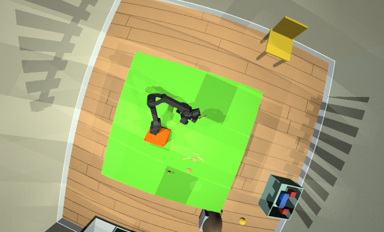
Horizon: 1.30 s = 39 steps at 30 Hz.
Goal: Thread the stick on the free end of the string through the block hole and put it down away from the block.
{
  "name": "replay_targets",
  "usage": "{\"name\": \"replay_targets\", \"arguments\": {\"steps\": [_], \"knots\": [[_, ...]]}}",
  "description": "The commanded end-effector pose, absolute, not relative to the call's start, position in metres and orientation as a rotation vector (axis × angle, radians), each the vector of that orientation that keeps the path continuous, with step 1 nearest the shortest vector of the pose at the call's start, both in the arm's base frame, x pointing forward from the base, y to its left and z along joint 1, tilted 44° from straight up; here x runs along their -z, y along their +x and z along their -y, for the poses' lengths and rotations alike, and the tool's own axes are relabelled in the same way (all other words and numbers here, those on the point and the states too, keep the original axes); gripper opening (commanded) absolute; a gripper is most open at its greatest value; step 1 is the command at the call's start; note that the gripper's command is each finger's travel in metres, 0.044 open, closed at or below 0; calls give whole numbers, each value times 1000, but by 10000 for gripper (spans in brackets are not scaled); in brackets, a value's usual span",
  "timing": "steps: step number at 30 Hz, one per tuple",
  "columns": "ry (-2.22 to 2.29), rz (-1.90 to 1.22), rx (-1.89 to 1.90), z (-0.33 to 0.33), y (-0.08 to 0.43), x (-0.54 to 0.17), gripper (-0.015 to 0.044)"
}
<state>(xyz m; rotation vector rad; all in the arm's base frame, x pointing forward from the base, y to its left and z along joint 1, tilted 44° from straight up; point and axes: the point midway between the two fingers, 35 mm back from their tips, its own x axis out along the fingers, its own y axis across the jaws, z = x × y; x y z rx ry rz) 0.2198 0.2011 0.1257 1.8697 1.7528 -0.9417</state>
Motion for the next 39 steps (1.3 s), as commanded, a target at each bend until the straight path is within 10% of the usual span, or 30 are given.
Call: {"name": "replay_targets", "arguments": {"steps": [1, 39], "knots": [[1869, -1751, 957, -206, 218, -118, 124], [1873, -1757, 955, -217, 216, -110, 0]]}}
